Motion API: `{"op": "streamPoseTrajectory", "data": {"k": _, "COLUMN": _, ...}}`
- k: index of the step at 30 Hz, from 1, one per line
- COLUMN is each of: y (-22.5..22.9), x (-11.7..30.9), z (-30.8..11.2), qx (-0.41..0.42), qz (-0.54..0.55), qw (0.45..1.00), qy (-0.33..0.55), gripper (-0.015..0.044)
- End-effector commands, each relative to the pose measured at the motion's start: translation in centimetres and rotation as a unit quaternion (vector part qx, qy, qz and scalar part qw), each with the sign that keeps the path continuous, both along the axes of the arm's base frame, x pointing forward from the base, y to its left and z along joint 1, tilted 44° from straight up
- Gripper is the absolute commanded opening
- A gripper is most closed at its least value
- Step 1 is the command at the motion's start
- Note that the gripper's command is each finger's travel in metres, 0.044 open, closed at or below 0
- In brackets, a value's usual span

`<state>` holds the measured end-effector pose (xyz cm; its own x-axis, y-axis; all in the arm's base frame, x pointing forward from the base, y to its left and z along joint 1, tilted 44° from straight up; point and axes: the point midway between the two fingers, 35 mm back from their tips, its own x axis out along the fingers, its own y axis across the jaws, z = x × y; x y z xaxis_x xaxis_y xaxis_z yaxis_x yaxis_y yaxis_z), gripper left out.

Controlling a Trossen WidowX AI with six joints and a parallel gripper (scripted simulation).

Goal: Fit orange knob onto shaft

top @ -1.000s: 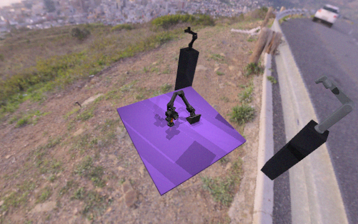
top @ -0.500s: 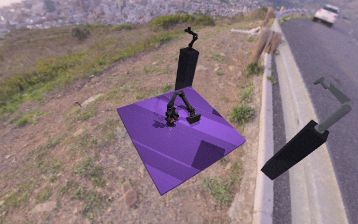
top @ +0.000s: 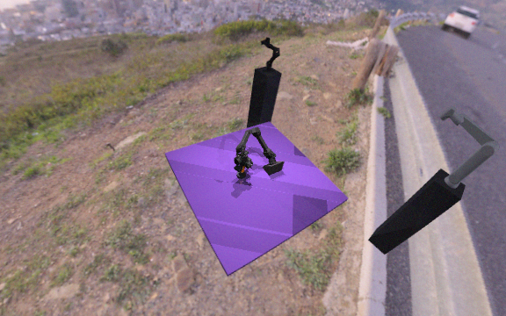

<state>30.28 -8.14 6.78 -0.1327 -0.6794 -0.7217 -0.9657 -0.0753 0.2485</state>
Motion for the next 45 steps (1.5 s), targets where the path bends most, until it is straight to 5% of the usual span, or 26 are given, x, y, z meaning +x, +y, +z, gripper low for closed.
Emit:
{"op": "streamPoseTrajectory", "data": {"k": 1, "y": 0.08, "x": 0.23, "z": 0.24, "qx": 0.008, "qz": 0.042, "qw": 0.998, "qy": 0.036, "gripper": 0.0}}
{"op": "streamPoseTrajectory", "data": {"k": 45, "y": -0.04, "x": 0.2, "z": -0.17, "qx": 0.011, "qz": 0.057, "qw": 0.997, "qy": 0.05, "gripper": 0.0}}
